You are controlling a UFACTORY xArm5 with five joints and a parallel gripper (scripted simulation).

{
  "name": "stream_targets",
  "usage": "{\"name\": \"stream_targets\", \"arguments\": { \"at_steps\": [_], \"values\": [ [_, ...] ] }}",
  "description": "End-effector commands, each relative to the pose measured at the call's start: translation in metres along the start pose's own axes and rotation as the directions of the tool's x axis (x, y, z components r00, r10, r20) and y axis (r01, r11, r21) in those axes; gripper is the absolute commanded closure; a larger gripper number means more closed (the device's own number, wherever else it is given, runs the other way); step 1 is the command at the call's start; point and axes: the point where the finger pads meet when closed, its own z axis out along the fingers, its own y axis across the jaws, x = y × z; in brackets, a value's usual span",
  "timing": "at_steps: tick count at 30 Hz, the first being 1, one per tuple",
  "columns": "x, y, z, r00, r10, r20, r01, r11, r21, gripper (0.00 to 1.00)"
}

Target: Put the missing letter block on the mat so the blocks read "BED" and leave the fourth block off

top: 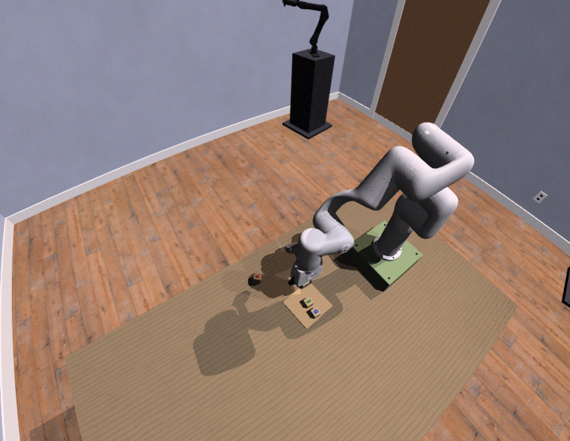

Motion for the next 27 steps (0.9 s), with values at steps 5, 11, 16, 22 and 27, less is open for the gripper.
{"name": "stream_targets", "arguments": {
  "at_steps": [5, 11, 16, 22, 27],
  "values": [
    [-0.001, -0.002, -0.001, 1.0, -0.021, 0.0, 0.021, 1.0, 0.003, 0.73],
    [-0.001, -0.002, -0.001, 1.0, -0.021, 0.0, 0.021, 1.0, 0.003, 0.73],
    [-0.001, -0.002, 0.0, 1.0, -0.021, 0.0, 0.021, 1.0, 0.003, 0.73],
    [-0.001, -0.002, 0.012, 1.0, -0.021, 0.0, 0.021, 1.0, 0.003, 0.73],
    [-0.001, -0.002, 0.024, 1.0, -0.021, 0.0, 0.021, 1.0, 0.003, 0.73]
  ]
}}
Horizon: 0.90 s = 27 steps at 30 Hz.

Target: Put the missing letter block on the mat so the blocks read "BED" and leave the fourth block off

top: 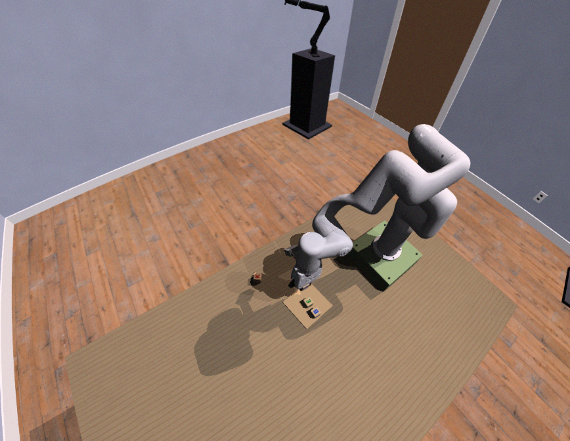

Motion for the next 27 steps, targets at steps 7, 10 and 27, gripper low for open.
{"name": "stream_targets", "arguments": {
  "at_steps": [7, 10, 27],
  "values": [
    [0.0, -0.002, 0.041, 1.0, 0.0, -0.001, 0.0, 1.0, 0.005, 0.73],
    [0.0, -0.002, 0.054, 1.0, 0.0, -0.001, 0.0, 1.0, 0.005, 0.73],
    [0.0, -0.002, 0.077, 1.0, 0.0, -0.001, 0.0, 1.0, 0.005, 0.73]
  ]
}}
